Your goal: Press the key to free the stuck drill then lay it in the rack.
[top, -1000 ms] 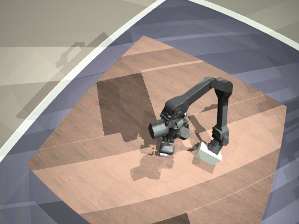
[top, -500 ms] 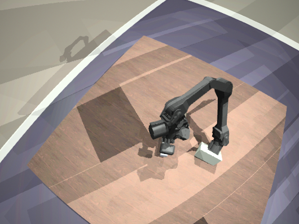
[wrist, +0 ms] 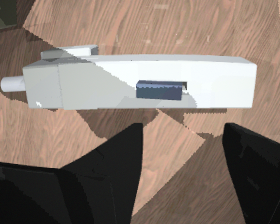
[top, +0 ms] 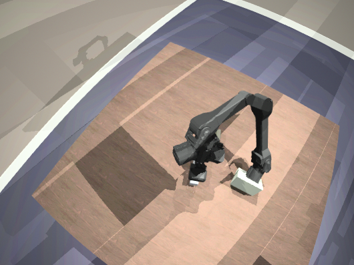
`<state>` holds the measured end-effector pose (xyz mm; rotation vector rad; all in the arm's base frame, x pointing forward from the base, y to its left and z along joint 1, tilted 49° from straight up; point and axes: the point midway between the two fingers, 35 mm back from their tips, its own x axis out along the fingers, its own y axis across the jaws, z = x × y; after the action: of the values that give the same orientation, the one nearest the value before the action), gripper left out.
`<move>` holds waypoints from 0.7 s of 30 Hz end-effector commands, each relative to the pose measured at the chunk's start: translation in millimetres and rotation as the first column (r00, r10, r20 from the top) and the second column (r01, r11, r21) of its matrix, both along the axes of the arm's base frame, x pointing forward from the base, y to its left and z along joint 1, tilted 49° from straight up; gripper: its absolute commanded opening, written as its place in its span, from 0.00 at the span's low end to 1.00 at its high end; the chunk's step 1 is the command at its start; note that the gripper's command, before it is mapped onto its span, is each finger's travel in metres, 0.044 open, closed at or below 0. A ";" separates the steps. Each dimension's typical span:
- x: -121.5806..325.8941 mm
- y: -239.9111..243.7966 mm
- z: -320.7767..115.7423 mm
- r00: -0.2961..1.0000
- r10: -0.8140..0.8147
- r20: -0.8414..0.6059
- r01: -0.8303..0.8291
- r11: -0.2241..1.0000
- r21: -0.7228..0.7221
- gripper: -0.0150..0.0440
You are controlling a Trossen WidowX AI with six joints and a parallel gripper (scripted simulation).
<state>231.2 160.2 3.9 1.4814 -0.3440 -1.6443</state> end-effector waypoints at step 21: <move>70.3 -145.6 67.2 0.005 -0.729 0.684 0.599 0.550 0.582 1.00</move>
<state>296.7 56.7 59.4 2.3270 -1.5270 -1.4635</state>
